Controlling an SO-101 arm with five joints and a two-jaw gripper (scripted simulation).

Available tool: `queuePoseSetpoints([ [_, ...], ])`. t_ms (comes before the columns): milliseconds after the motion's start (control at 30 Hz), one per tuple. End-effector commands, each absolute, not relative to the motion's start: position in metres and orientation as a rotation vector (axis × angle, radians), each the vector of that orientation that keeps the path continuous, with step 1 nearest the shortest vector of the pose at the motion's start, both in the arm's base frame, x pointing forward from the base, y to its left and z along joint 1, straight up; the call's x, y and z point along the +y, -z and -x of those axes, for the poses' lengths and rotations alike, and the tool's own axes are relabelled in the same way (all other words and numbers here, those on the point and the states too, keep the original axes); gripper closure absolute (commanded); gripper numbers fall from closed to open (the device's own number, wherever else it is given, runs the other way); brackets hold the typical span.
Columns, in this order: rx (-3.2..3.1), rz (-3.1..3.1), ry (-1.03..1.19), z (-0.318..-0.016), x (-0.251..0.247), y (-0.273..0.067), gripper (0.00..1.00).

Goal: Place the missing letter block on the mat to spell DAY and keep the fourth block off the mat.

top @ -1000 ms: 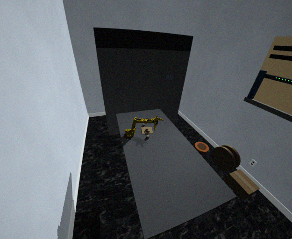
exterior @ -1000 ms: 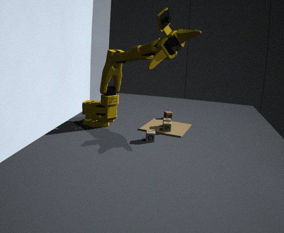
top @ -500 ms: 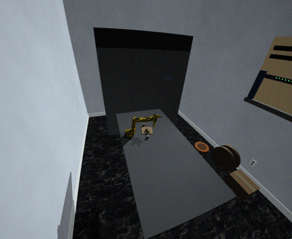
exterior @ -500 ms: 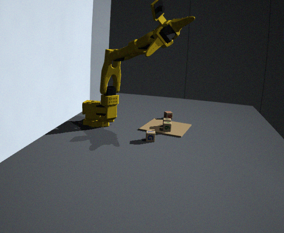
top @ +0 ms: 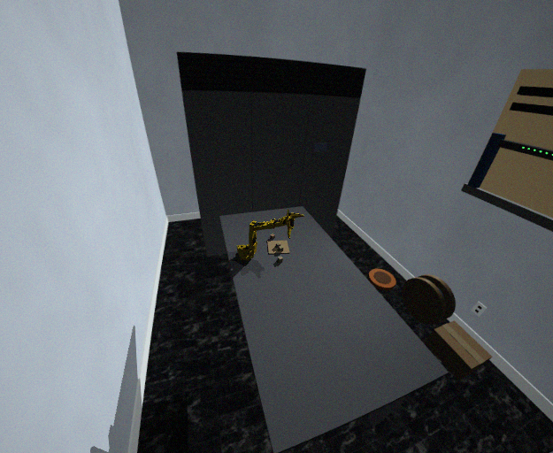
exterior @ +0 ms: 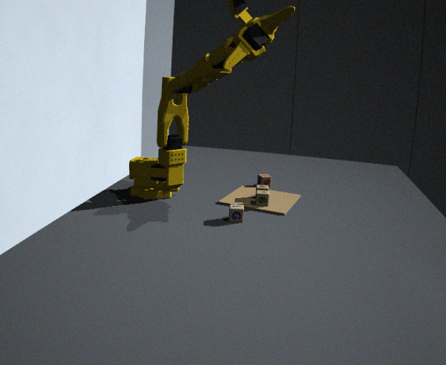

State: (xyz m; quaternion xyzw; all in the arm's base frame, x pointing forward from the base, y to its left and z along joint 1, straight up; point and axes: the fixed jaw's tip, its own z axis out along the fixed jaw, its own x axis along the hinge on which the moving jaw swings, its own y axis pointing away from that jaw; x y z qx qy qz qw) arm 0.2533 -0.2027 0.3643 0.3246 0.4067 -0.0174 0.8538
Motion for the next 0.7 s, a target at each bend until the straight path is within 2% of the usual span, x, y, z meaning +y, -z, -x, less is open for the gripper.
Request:
queuePoseSetpoints([
  [0, 0.785, -0.627, 0.037, -0.239, -0.191, -0.389, 0.0],
  [433, 0.711, -0.568, 0.037, -0.219, -0.174, -0.414, 0.0],
  [667, 0.705, -0.564, 0.038, -0.217, -0.173, -0.415, 0.0],
])
